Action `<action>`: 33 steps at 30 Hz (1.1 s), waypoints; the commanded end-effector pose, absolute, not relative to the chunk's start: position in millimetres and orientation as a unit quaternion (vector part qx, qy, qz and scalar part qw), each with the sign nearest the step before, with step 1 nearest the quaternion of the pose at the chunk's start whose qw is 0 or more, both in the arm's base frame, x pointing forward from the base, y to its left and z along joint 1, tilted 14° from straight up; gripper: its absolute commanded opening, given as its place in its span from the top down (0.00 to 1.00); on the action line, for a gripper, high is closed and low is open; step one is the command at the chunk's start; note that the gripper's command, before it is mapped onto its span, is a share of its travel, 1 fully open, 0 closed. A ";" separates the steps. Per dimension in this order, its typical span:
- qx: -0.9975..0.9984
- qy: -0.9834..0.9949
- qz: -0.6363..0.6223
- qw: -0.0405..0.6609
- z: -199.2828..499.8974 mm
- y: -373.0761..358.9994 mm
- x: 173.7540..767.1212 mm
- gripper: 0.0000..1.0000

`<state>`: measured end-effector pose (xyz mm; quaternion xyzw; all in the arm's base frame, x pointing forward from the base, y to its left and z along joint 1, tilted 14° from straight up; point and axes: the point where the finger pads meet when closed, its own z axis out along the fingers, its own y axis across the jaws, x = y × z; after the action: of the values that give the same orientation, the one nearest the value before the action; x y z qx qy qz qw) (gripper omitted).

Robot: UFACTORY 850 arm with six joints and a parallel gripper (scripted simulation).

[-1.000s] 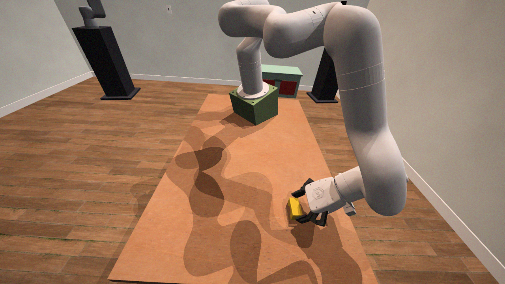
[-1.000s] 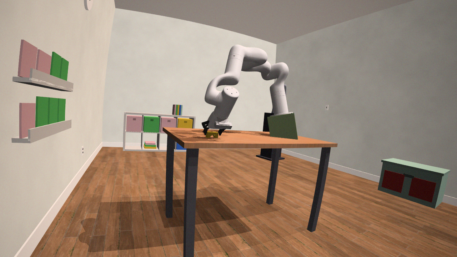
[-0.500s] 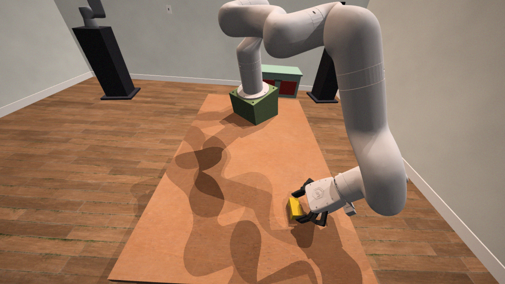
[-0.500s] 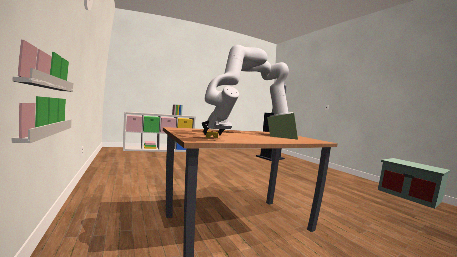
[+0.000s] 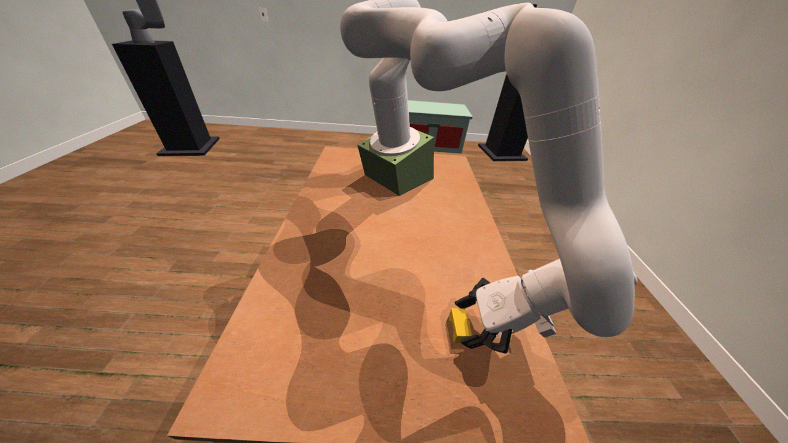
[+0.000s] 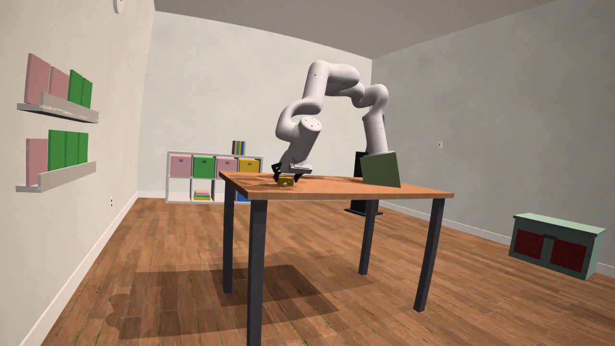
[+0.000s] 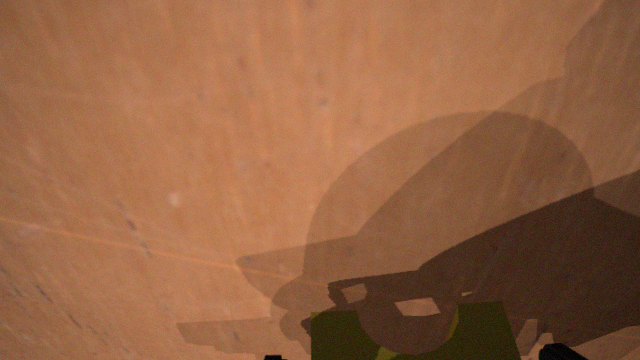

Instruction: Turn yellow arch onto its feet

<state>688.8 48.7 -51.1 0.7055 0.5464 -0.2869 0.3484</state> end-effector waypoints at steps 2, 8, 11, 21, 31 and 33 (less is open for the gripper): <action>0.706 0.546 -0.286 0.349 -49.9 49.2 689.7 0.00; 0.706 0.546 -0.286 0.349 -49.8 49.3 689.7 0.00; 0.706 0.546 -0.286 0.349 -49.1 49.8 689.6 0.00; 0.706 0.546 -0.286 0.349 -39.1 56.9 688.9 0.00; 0.706 0.546 -0.286 0.349 -17.9 71.8 687.4 0.00; 0.706 0.546 -0.286 0.349 -11.8 76.1 687.0 0.00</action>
<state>686.5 70.2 -20.7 0.7054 0.5464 -0.2873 0.3483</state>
